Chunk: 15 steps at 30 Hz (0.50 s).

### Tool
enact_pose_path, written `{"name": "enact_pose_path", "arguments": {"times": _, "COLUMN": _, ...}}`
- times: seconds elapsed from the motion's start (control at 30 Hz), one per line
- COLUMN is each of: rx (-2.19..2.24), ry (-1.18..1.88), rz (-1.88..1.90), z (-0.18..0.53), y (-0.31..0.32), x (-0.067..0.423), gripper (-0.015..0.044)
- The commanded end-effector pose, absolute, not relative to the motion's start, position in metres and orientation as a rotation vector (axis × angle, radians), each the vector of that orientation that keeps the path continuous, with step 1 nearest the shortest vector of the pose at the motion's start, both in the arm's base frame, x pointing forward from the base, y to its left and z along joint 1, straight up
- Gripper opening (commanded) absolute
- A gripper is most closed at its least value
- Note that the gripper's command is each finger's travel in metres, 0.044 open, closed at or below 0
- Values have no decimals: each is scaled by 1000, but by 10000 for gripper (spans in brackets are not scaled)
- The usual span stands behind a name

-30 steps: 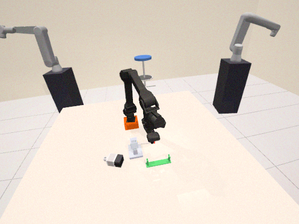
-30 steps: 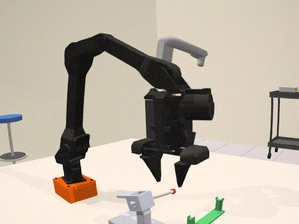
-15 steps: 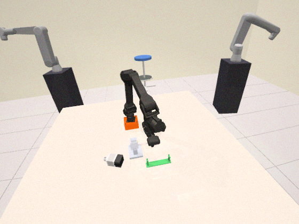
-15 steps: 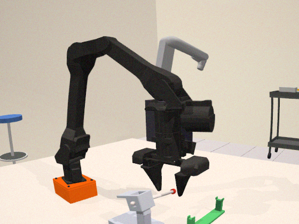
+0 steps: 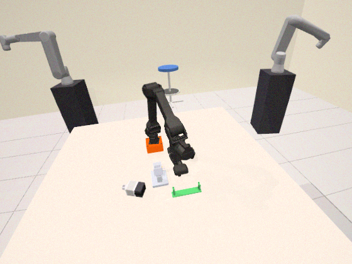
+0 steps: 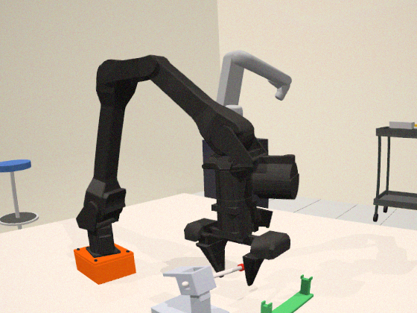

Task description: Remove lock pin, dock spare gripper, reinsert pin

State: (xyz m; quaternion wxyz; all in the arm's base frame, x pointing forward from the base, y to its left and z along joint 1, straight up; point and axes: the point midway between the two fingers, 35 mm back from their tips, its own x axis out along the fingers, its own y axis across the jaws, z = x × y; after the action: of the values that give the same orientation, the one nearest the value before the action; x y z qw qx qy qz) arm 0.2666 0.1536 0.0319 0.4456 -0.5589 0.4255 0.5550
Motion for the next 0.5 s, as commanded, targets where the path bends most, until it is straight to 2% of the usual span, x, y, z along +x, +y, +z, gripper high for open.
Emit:
{"name": "enact_pose_path", "arguments": {"times": 0.0, "rx": -1391, "ry": 1063, "rz": 1378, "z": 28, "y": 151, "x": 265, "gripper": 300}}
{"name": "enact_pose_path", "arguments": {"times": 0.17, "rx": -1391, "ry": 1063, "rz": 1378, "z": 28, "y": 151, "x": 265, "gripper": 300}}
{"name": "enact_pose_path", "arguments": {"times": 0.47, "rx": -1391, "ry": 1063, "rz": 1378, "z": 28, "y": 151, "x": 265, "gripper": 64}}
